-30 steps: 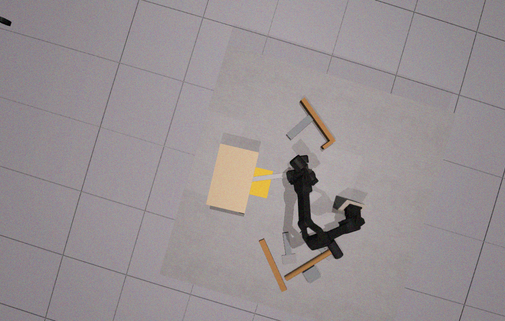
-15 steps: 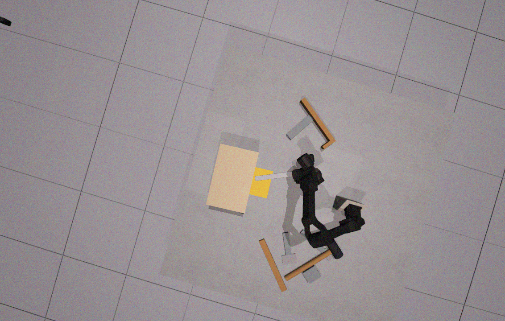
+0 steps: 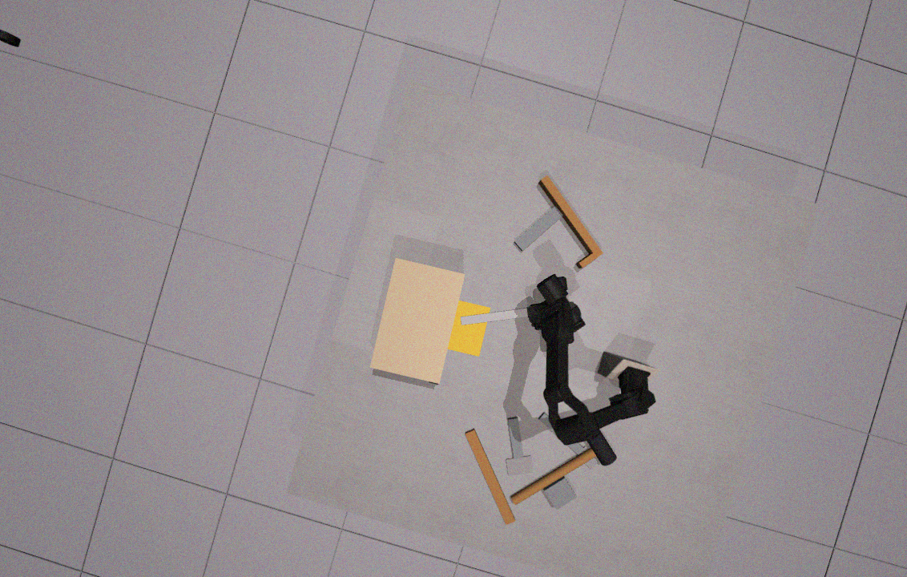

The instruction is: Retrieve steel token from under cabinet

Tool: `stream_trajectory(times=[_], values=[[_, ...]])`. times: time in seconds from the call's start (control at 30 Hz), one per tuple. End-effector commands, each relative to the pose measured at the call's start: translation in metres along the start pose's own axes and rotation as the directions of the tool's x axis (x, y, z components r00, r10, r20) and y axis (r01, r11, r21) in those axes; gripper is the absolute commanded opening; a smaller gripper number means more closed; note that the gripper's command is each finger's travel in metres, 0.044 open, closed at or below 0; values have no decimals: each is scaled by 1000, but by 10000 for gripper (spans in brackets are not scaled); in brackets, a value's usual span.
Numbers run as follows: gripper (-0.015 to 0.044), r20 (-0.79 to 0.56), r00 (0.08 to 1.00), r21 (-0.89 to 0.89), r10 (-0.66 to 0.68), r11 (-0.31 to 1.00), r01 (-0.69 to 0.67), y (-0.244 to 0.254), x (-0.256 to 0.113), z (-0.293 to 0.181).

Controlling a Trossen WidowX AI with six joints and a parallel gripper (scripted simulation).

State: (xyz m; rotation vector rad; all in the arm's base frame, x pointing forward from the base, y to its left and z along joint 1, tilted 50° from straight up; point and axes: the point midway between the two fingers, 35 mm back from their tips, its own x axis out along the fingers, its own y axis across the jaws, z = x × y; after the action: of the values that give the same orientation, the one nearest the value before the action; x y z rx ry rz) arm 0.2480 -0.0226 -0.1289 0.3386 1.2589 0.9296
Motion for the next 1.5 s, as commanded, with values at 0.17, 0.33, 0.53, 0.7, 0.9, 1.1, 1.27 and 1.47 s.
stream_trajectory(times=[0.17, 0.33, 0.53, 0.7, 0.9, 1.1, 1.27, 1.47], values=[[0, 4, 1000, 26, 3, 1000, -3, 0, -2, -7], [0, 4, 1000, 65, 3, 998, -4, 0, -2, -7], [0, 4, 1000, 112, 3, 994, -4, 0, -2, -7], [0, 4, 1000, 151, 3, 989, -4, 0, -2, -7], [0, 4, 1000, 198, 3, 980, -4, 0, -2, -7], [0, 4, 1000, 244, 3, 970, -4, 0, -2, -7], [0, 4, 1000, 282, 3, 959, -4, 0, -2, -7], [0, 4, 1000, 328, 3, 945, -5, -1, -2, -7]])
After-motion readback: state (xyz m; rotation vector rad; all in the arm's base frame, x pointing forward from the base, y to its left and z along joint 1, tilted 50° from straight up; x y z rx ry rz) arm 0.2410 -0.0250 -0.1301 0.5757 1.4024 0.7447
